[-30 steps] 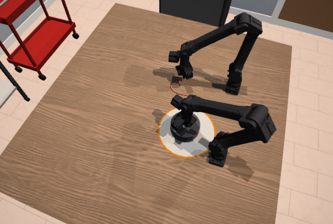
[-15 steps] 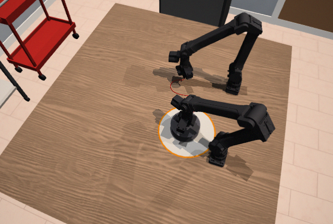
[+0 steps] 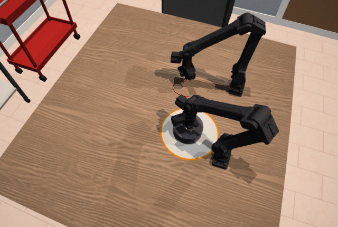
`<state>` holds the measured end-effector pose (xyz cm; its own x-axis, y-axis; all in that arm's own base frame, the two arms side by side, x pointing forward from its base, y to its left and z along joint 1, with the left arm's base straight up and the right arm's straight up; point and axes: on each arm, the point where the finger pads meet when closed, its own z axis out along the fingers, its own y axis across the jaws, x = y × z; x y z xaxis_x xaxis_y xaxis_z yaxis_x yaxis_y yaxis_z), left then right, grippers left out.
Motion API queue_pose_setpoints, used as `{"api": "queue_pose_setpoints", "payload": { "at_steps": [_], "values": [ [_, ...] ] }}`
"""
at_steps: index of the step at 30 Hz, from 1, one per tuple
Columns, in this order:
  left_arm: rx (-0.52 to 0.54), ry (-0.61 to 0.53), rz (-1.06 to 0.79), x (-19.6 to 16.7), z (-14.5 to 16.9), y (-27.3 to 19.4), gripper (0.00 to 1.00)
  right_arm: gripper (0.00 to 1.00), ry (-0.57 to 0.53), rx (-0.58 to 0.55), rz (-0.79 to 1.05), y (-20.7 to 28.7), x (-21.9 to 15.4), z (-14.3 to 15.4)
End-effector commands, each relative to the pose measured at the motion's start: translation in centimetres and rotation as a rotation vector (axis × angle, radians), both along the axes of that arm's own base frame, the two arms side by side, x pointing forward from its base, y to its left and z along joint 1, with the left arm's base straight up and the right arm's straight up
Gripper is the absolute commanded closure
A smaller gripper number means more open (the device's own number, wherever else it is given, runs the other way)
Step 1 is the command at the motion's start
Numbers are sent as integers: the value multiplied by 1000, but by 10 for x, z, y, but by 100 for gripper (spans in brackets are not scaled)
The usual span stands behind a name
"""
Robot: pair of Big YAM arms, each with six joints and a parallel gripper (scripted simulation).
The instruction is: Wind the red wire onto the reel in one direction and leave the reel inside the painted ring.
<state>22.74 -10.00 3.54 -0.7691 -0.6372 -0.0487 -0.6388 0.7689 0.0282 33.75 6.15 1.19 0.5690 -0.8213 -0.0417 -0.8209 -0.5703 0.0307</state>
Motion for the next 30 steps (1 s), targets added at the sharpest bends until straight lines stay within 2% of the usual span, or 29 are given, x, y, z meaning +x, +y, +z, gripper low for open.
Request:
{"api": "queue_pose_setpoints", "payload": {
  "at_steps": [1,8,10,11,23,25,27,28,30],
  "values": [
    [-16,3,-347,6,4,-5,100,100,-41,8,3,1,24,14],
    [0,17,-739,6,5,-5,100,100,-41,8,3,1,24,14],
    [0,17,-739,6,5,-5,100,100,-41,8,3,1,24,14],
    [4,24,-881,6,5,-5,100,100,-41,8,3,1,24,14],
    [8,55,-1549,13,10,-12,100,100,-41,8,3,1,24,14],
    [2,59,-1662,13,10,-12,93,100,-41,8,3,1,23,14],
    [2,59,-1662,13,10,-12,93,100,-41,8,3,1,23,14],
    [-11,62,-1807,13,10,-12,90,100,-41,8,3,1,23,13],
    [-18,63,-1870,13,10,-12,83,100,-41,8,3,1,23,13]
  ]
}}
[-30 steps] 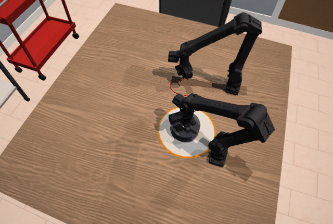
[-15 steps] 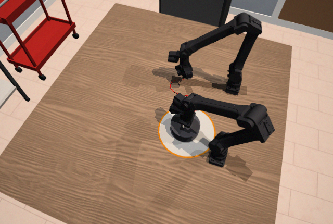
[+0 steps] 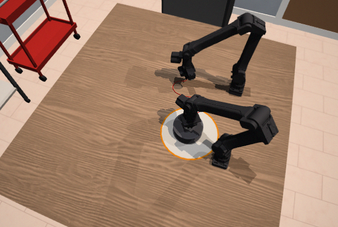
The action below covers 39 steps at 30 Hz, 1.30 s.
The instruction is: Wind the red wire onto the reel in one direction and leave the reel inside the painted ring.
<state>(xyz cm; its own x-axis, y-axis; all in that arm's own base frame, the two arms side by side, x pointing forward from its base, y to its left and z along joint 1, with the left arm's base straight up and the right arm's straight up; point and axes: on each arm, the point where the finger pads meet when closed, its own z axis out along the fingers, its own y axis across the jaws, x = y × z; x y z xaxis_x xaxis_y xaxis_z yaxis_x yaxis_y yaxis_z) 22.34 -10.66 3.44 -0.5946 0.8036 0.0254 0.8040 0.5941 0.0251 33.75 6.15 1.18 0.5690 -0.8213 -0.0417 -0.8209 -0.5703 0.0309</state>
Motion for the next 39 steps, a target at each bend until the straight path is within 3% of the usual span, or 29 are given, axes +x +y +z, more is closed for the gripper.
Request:
{"api": "queue_pose_setpoints", "payload": {
  "at_steps": [1,10,32,34,39],
  "values": [
    [-35,9,-244,17,11,-5,79,100,-41,8,3,1,23,13],
    [-35,9,-244,17,11,-5,48,100,-36,21,-3,2,23,13],
    [-35,9,-244,-14,0,13,48,100,-36,21,-3,2,23,13],
    [-35,9,-241,-14,0,13,48,100,-49,-16,16,1,23,13],
    [-35,8,-145,-14,0,13,48,100,-49,-16,24,4,22,13]
  ]
}}
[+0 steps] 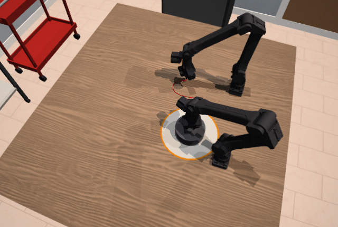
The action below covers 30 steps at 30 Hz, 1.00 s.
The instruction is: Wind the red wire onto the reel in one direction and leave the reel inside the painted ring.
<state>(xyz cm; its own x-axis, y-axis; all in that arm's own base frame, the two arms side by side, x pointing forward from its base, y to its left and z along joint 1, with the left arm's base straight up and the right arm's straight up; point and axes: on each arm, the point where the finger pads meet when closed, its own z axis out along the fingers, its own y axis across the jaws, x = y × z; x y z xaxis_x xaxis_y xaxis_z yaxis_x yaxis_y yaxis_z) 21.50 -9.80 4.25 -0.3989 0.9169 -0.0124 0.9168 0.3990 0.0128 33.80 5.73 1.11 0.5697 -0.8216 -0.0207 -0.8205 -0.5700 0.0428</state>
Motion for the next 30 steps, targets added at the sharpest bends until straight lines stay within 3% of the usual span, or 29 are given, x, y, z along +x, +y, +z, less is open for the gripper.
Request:
{"api": "queue_pose_setpoints", "payload": {
  "at_steps": [1,7,9,10,24,26,27,30],
  "values": [
    [5,17,124,-6,-8,5,48,100,-47,8,26,9,21,14],
    [0,16,535,-6,-8,5,48,100,-47,8,34,12,21,14],
    [0,16,535,-6,-8,5,48,100,-47,8,34,12,21,14],
    [0,18,667,-6,-8,5,48,100,-47,8,34,12,21,14],
    [-60,6,1400,-6,-8,5,48,100,-47,8,35,12,20,14],
    [-60,6,1400,-6,-8,5,48,100,-47,8,35,12,20,14],
    [-67,6,1533,-6,-8,5,48,100,-47,8,35,12,20,14],
    [-74,8,1685,-6,-8,5,48,100,-47,8,35,12,20,14]
  ]
}}
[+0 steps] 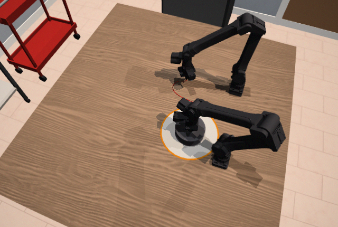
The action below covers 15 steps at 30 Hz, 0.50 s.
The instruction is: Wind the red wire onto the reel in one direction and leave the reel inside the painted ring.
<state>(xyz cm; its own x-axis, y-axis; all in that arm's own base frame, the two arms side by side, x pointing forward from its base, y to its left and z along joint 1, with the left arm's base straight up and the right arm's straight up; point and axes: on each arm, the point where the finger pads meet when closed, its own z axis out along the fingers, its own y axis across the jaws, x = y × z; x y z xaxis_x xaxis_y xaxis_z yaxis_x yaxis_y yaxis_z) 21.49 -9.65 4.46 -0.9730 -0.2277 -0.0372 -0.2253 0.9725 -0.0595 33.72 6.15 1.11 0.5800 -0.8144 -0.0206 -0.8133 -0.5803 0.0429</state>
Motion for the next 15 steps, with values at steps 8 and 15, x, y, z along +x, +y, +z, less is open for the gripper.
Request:
{"api": "queue_pose_setpoints", "payload": {
  "at_steps": [8,15],
  "values": [
    [-20,24,714,-6,-10,3,48,100,-47,9,23,8,21,15],
    [-23,47,1047,-6,-10,3,62,100,-47,9,23,8,21,15]
  ]
}}
